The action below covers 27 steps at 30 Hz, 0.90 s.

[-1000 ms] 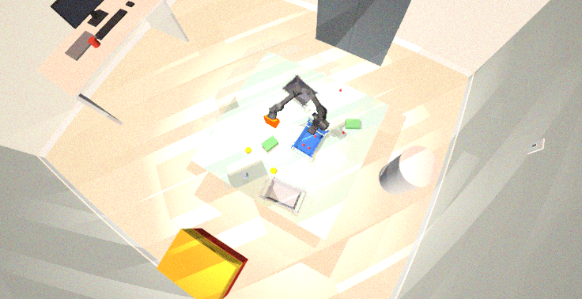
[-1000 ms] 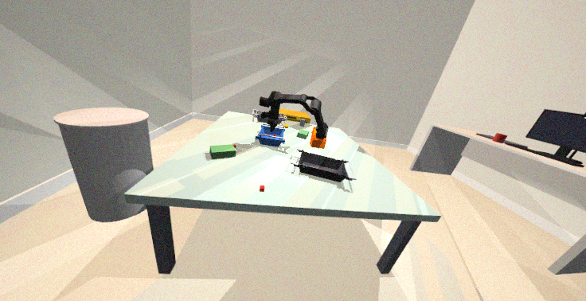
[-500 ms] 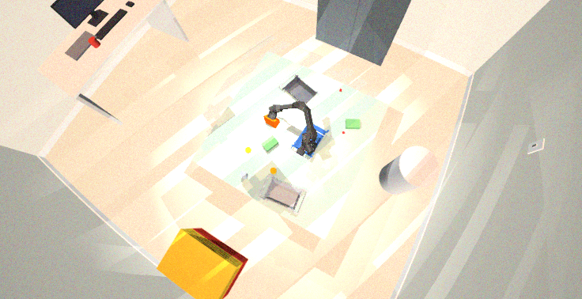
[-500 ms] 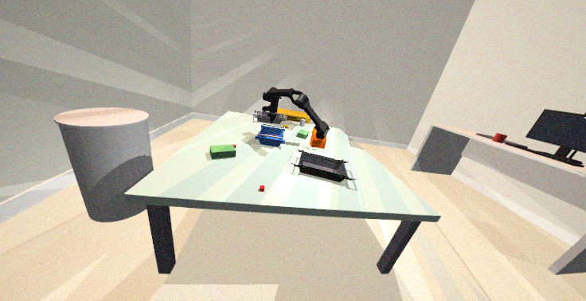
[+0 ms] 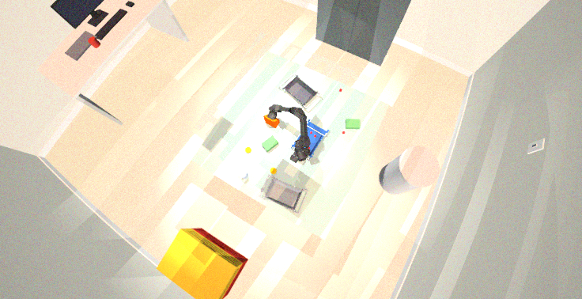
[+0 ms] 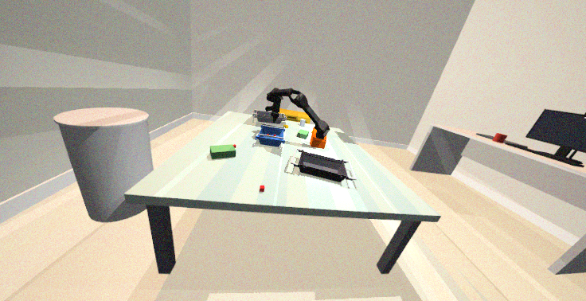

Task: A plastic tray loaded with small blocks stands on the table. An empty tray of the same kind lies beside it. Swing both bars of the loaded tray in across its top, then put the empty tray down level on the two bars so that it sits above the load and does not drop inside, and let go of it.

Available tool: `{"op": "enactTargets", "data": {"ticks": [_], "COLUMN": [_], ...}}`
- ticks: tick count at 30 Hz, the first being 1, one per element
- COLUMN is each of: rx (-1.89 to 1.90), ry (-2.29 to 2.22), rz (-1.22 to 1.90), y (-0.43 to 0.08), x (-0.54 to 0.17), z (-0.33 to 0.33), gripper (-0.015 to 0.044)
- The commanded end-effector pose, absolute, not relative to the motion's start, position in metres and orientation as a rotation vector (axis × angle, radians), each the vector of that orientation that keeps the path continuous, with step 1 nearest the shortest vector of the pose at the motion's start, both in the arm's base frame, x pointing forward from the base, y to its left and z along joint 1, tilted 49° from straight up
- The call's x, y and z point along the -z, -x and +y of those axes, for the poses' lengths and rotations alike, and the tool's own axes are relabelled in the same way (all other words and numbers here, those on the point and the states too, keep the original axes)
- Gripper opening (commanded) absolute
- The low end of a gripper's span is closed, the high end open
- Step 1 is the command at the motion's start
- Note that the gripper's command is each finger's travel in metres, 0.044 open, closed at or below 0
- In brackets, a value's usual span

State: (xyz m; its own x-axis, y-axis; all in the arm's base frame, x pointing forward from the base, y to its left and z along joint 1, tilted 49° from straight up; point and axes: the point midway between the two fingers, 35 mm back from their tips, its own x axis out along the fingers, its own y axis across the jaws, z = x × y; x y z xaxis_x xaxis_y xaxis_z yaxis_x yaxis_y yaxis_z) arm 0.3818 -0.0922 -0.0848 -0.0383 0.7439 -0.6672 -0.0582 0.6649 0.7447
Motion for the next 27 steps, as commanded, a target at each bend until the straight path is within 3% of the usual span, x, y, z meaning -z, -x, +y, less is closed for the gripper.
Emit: {"op": "enactTargets", "data": {"ticks": [1, 15, 27], "rx": [-0.716, -0.718, -0.718], "ry": [-0.608, -0.610, -0.610], "rz": [1.485, 1.485, 1.485], "y": [-0.381, -0.378, -0.378], "x": [0.095, 0.122, 0.084], "z": [-0.082, -0.049, -0.058], "gripper": [0.0090, 0.0090, 0.0090]}}
